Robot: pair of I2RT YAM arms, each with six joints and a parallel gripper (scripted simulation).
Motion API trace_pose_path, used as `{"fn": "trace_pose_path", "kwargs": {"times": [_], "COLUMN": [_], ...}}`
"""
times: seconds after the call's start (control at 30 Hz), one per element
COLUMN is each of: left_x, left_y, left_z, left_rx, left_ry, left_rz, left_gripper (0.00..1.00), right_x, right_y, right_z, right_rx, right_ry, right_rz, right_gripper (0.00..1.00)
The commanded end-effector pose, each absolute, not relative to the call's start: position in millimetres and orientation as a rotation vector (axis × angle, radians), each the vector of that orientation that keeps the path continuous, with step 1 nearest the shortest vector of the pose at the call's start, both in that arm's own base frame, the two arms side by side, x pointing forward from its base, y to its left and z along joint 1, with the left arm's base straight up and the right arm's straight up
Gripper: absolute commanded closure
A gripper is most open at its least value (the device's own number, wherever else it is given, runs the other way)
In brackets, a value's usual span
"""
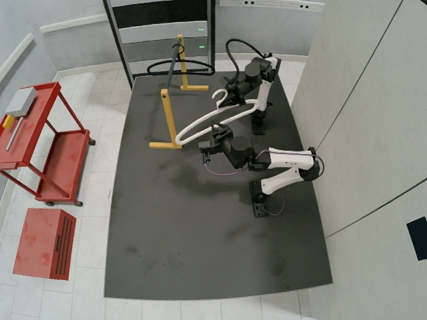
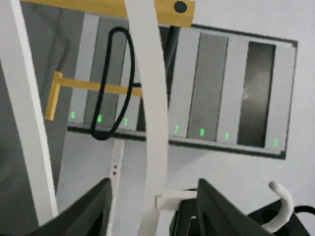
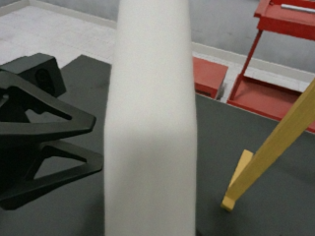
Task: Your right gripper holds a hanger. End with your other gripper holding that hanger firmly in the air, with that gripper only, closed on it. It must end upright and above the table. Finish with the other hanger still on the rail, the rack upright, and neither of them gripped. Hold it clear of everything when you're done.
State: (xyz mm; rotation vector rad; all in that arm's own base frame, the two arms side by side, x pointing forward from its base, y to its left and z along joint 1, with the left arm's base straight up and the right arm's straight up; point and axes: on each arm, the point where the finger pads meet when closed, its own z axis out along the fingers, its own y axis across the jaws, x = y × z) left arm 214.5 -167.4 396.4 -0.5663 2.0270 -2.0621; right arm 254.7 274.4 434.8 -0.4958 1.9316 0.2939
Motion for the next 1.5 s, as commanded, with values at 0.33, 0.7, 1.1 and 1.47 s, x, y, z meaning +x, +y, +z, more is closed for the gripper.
{"fn": "trace_pose_path", "kwargs": {"times": [0.33, 0.7, 1.1, 1.47], "left_x": [212.1, 237.3, 242.2, 242.1], "left_y": [-168.7, -210.0, -223.5, -222.9], "left_z": [406.7, 417.7, 410.3, 408.3], "left_rx": [-0.545, -0.526, -0.544, -0.557], "left_ry": [2.011, 1.991, 2.005, 2.013], "left_rz": [-2.057, -2.067, -2.064, -2.059], "left_gripper": [0.53, 0.54, 0.72, 0.91], "right_x": [250.6, 250.6, 250.6, 250.6], "right_y": [268.2, 268.2, 268.2, 268.2], "right_z": [460.7, 460.7, 460.7, 460.8], "right_rx": [-0.450, -0.450, -0.450, -0.451], "right_ry": [1.882, 1.882, 1.882, 1.882], "right_rz": [0.336, 0.336, 0.336, 0.336], "right_gripper": [1.00, 1.00, 1.00, 1.00]}}
